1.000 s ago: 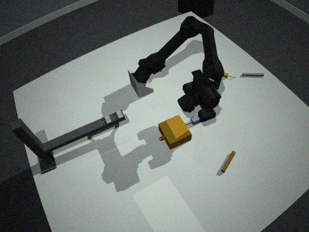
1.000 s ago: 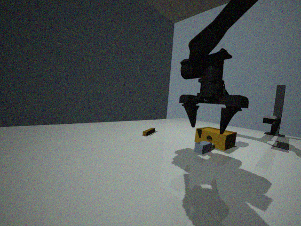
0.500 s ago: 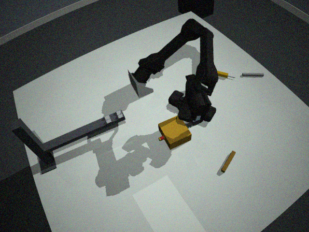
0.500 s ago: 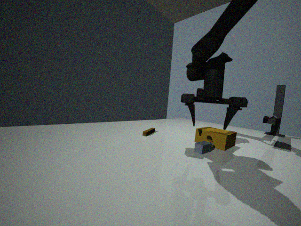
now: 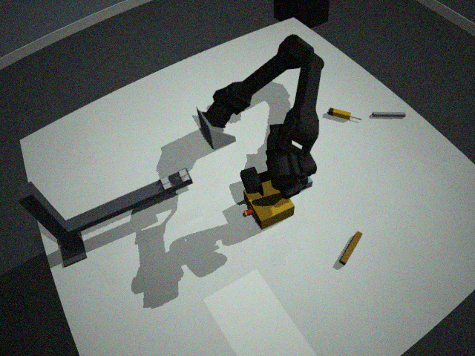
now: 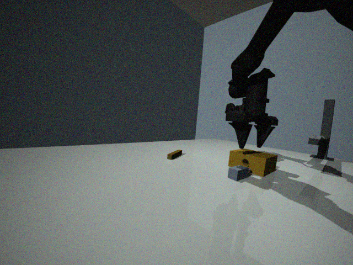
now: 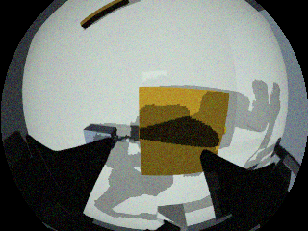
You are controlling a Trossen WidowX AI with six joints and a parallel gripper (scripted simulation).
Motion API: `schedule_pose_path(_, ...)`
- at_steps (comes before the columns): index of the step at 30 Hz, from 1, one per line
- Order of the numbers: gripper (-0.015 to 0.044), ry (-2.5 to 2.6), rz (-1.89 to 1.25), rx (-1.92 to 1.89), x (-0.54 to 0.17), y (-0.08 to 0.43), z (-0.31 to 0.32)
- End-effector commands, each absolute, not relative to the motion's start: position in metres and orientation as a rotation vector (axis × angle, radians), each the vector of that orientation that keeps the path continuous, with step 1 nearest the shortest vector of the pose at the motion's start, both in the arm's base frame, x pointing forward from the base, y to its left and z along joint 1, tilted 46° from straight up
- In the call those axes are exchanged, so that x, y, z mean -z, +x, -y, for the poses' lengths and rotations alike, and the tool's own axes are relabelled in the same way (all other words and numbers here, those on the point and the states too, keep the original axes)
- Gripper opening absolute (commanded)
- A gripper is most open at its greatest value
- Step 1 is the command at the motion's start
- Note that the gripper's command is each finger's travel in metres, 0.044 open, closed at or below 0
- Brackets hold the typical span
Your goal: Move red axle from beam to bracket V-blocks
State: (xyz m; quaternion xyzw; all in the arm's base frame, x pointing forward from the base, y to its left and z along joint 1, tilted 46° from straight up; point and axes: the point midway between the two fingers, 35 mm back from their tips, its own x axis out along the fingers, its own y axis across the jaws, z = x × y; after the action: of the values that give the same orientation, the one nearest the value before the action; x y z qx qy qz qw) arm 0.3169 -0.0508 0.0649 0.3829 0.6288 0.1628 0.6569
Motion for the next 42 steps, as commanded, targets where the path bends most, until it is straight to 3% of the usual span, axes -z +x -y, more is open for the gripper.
schedule_pose_path(1, 0.0440, 0.252, -1.159, -0.808, -0.031, 0.316, 0.090)
schedule_pose_path(18, 0.0440, -0.538, -0.651, -1.271, 0.009, 0.302, 0.125)
schedule_pose_path(42, 0.0440, -0.546, -0.645, -1.275, 0.017, 0.305, 0.118)
